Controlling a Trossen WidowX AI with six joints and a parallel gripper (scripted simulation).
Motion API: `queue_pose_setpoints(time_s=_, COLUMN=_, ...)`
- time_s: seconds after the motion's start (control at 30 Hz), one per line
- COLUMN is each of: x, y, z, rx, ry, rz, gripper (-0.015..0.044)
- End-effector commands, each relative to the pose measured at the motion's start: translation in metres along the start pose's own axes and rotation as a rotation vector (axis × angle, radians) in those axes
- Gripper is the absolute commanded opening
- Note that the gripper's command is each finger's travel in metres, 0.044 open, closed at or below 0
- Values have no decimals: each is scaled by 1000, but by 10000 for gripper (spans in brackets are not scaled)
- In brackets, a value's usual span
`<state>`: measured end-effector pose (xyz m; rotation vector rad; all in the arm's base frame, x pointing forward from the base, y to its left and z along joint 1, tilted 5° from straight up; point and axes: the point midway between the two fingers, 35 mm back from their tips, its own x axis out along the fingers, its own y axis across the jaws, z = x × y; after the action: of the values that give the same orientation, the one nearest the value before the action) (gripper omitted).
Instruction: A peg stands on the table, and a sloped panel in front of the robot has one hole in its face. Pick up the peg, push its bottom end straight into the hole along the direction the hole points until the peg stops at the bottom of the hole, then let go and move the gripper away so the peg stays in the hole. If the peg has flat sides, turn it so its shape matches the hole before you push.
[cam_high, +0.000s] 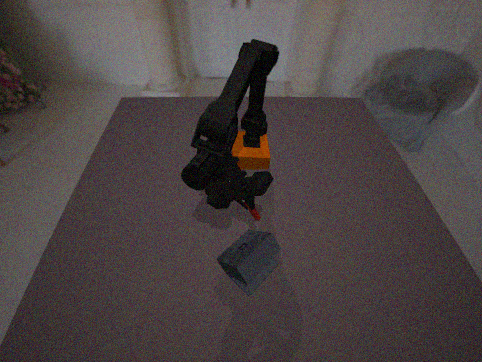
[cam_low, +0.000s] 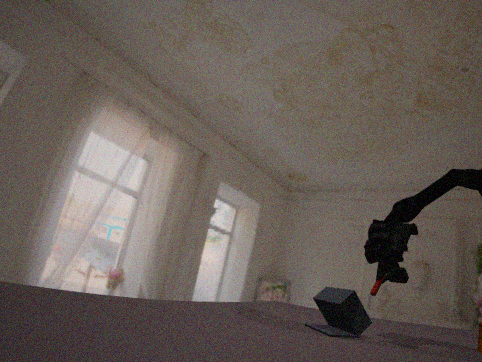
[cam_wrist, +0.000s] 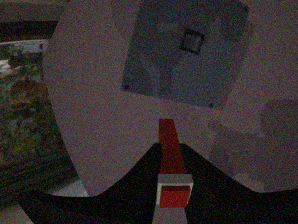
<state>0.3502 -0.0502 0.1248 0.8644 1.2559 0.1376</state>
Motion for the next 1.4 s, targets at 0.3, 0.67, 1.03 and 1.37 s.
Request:
queue_pose_setpoints(time_s=0.3, x=-11, y=-12, z=13, rx=66, ry=-39, rz=48, gripper=0)
queue_pose_setpoints(time_s=0.67, x=-22, y=-22, z=22, rx=113, ry=-72, rz=84, gripper=0)
queue_pose_setpoints(time_s=1.03, x=-33, y=-33, z=31, rx=158, ry=-107, rz=121, gripper=0)
queue_pose_setpoints(time_s=1.37, x=-44, y=-43, z=38, rx=198, ry=-140, rz=154, gripper=0)
